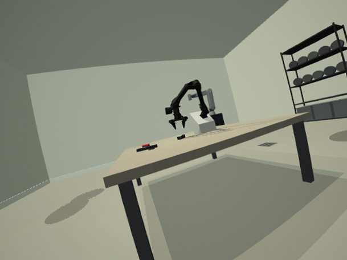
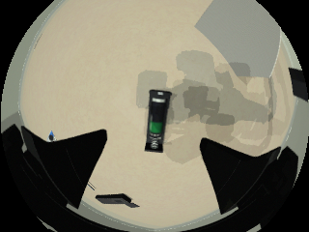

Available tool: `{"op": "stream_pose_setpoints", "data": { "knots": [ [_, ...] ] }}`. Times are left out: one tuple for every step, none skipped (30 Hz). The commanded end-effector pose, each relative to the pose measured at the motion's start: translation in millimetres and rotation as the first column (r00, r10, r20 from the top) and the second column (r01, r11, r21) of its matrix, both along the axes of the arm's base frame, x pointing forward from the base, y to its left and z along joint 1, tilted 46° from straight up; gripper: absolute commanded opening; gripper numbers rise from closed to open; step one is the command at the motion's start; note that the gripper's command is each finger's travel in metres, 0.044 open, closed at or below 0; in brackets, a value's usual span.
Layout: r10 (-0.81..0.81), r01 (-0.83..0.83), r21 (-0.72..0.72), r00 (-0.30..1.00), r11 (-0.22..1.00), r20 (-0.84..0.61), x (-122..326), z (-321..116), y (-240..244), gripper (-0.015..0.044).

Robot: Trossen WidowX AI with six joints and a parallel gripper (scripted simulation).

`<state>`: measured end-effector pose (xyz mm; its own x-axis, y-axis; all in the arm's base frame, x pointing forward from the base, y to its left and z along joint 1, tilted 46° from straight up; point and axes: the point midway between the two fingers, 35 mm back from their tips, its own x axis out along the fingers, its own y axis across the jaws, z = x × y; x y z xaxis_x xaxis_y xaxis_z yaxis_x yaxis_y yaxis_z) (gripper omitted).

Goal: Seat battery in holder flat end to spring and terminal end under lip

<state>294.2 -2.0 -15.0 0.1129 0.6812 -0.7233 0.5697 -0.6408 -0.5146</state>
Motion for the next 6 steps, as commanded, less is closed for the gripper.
{"op": "stream_pose_setpoints", "data": {
  "knots": [
    [0.003,-0.003,-0.003,1.0,1.0,0.001,-0.2,0.1,-0.3,0.044],
    [0.003,-0.003,-0.003,1.0,1.0,0.001,-0.2,0.1,-0.3,0.044],
    [0.003,-0.003,-0.003,1.0,1.0,0.001,-0.2,0.1,-0.3,0.044],
    [0.003,-0.003,-0.003,1.0,1.0,0.001,-0.2,0.1,-0.3,0.044],
    [0.003,-0.003,-0.003,1.0,1.0,0.001,-0.2,0.1,-0.3,0.044],
    [0.003,-0.003,-0.003,1.0,1.0,0.001,-0.2,0.1,-0.3,0.044]
  ]
}}
